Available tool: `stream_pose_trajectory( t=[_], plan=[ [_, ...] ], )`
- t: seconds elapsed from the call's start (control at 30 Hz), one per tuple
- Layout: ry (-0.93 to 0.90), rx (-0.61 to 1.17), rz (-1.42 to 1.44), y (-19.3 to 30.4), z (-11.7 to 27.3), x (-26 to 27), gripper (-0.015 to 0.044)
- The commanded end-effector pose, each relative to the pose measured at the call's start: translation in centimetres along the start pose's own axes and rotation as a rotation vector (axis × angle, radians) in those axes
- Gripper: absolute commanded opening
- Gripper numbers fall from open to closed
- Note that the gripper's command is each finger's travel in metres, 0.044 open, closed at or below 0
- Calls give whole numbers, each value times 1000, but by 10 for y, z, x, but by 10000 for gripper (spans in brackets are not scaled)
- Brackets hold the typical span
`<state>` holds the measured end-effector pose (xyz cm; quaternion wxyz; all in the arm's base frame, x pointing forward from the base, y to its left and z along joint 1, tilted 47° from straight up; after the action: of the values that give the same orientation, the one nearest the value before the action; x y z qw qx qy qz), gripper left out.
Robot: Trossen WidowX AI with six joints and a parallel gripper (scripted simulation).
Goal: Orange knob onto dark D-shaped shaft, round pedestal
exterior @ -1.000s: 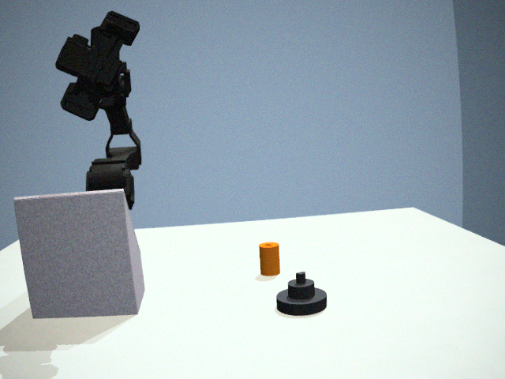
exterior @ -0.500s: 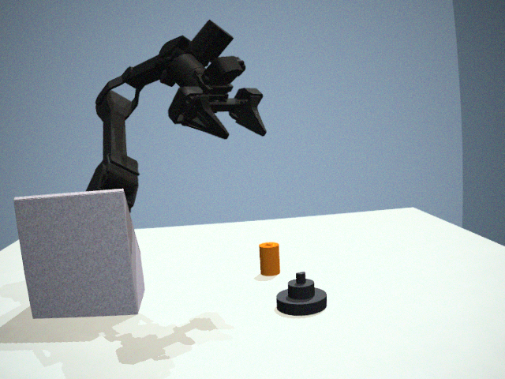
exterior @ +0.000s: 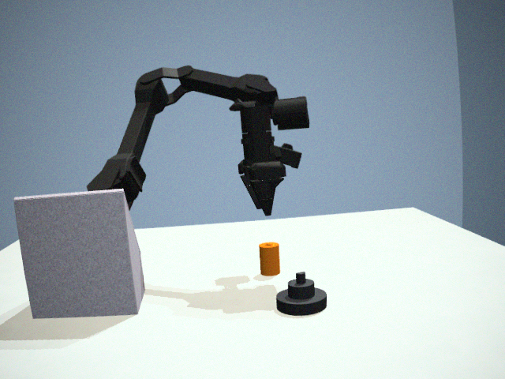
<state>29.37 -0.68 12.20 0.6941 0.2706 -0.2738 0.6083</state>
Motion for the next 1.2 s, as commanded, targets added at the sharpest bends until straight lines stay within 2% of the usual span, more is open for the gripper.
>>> stream_pose_trajectory(
  t=[0.0, 0.13, 0.27, 1.17],
  plan=[
    [-26, 26, 46, -6, -4, 7, 440],
    [-26, 26, 46, -6, -7, 7, 440],
    [-28, 25, 47, -5, -39, 8, 440],
    [-27, 25, 47, -9, -81, 10, 440]
  ],
)
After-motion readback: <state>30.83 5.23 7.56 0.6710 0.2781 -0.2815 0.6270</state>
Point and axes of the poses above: the point midway between the two fingers, 35 mm back from their tips, its own z axis back along the fingers, its own x axis across the jaws, y = z × x, the point moved 5 cm from there along z, back along the fingers, and after that the axes turned 9 degrees about -z, right-handed, at the moved point
